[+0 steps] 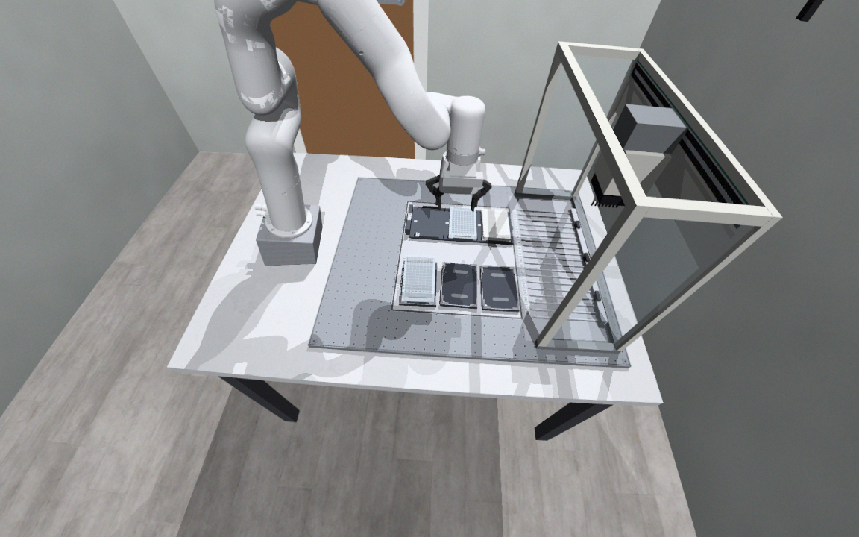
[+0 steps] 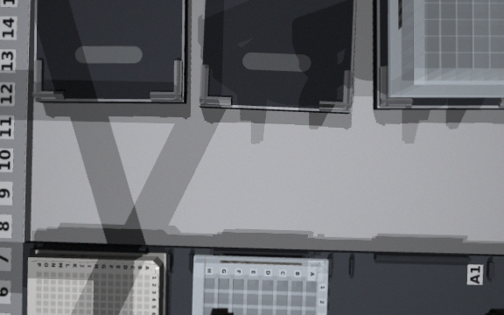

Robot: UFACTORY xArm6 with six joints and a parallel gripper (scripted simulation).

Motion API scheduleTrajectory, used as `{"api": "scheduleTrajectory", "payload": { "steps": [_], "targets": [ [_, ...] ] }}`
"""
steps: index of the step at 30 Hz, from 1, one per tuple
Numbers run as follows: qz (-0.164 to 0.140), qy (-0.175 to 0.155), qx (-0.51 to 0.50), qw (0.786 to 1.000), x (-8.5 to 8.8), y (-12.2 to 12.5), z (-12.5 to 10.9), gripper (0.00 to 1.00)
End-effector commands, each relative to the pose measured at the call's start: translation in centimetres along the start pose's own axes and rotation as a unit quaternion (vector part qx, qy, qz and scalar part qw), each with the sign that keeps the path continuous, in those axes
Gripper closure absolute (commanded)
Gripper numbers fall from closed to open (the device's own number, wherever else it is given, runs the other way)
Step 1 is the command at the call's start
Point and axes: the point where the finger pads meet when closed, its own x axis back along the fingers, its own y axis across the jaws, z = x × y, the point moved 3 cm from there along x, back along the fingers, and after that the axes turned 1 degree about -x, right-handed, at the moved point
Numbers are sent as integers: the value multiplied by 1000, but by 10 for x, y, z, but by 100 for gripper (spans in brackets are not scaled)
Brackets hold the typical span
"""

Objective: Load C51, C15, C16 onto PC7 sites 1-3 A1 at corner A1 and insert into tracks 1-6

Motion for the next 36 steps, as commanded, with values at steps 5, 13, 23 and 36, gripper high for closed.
{"api": "scheduleTrajectory", "payload": {
  "steps": [5, 13, 23, 36],
  "targets": [
    [3, -1, 1, 1000, 6, 14, 30, 0],
    [3, -1, 1, 1000, 11, 33, 65, 0],
    [3, -1, 1, 1000, 15, 51, 100, 0],
    [3, 0, 1, 1000, 23, 82, 158, 0]
  ]
}}
